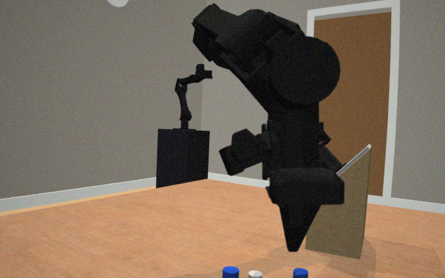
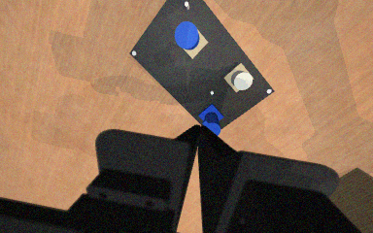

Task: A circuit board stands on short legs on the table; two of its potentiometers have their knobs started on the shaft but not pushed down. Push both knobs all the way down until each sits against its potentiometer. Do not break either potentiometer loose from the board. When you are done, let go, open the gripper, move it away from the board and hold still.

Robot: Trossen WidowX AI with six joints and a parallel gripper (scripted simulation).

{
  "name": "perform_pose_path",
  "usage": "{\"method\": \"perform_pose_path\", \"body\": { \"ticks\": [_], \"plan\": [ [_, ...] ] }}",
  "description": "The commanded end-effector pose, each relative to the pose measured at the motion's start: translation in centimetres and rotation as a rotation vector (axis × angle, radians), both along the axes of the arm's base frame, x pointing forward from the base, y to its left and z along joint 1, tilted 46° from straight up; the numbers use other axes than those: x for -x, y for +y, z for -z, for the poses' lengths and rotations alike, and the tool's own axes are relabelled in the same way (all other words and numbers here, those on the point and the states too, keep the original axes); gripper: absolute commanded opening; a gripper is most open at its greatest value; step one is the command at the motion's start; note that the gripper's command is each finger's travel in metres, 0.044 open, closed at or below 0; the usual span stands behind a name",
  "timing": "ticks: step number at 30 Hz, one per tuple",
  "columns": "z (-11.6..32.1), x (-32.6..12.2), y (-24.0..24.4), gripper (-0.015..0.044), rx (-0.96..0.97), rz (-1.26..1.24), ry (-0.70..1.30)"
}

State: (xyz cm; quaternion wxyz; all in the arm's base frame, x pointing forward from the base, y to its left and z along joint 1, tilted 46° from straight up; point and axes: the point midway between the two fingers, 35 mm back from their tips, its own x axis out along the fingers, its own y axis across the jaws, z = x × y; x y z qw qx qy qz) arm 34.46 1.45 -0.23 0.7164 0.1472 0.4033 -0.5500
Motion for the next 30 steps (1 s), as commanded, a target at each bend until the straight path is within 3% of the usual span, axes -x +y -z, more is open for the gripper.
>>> {"method": "perform_pose_path", "body": {
  "ticks": [1,30],
  "plan": [
    [-0.9,-1.0,-0.1,0.0000,0.021,-0.111,0.097],
    [-5.9,-4.8,-1.3,0.0000,0.130,-0.782,0.758]
  ]
}}
